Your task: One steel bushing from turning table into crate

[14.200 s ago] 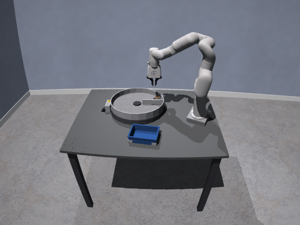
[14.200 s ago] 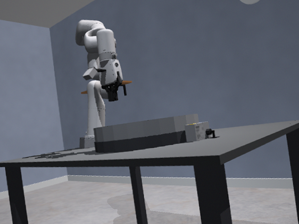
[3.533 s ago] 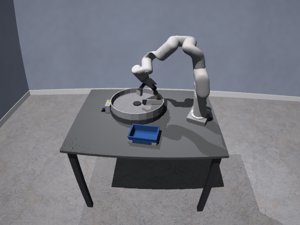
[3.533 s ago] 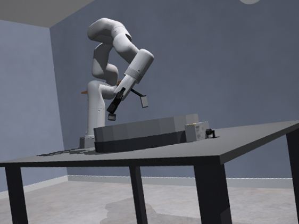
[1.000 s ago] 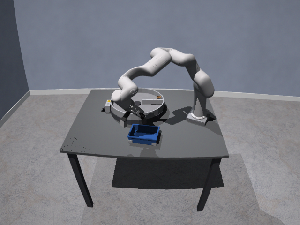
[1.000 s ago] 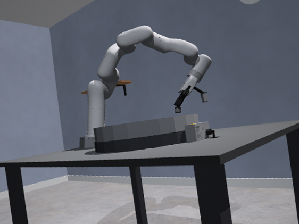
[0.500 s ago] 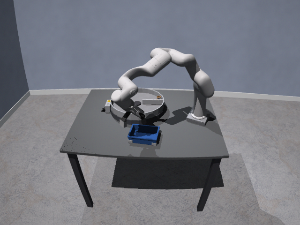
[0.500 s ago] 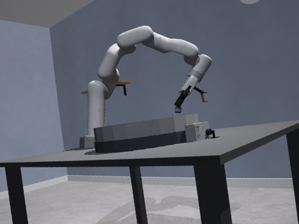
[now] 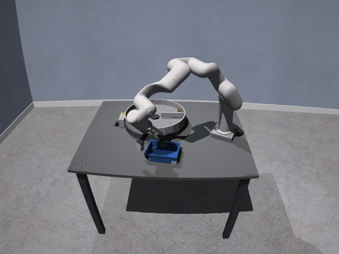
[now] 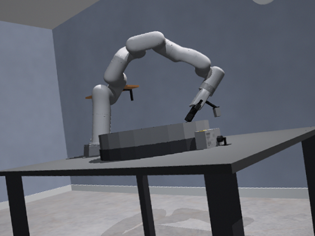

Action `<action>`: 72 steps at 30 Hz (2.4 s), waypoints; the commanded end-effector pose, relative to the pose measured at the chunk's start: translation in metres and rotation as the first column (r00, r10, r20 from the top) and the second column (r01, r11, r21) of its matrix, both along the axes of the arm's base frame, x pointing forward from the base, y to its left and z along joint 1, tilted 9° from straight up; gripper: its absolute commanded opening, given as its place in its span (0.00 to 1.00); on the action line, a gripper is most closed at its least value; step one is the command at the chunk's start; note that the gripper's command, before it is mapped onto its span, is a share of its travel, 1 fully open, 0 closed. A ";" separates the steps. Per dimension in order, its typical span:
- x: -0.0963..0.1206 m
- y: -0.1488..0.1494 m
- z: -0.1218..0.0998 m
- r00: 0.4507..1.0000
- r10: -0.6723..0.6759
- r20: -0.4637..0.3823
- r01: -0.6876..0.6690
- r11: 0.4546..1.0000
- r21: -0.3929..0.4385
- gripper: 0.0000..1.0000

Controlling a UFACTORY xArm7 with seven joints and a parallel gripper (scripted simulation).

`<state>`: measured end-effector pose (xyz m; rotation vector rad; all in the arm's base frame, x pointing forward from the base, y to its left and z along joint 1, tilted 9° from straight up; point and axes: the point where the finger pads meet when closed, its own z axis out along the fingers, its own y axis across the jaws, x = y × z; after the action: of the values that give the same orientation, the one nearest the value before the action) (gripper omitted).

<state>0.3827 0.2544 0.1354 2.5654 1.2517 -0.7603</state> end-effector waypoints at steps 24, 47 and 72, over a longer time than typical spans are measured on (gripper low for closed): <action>0.003 0.004 -0.014 1.000 -0.001 0.006 0.001 1.000 0.004 0.00; 0.005 0.009 -0.045 1.000 -0.001 0.006 0.001 1.000 0.004 0.00; 0.005 0.010 -0.054 1.000 -0.001 0.006 0.001 1.000 0.004 0.00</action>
<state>0.3869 0.2637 0.0802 2.5669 1.2517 -0.7561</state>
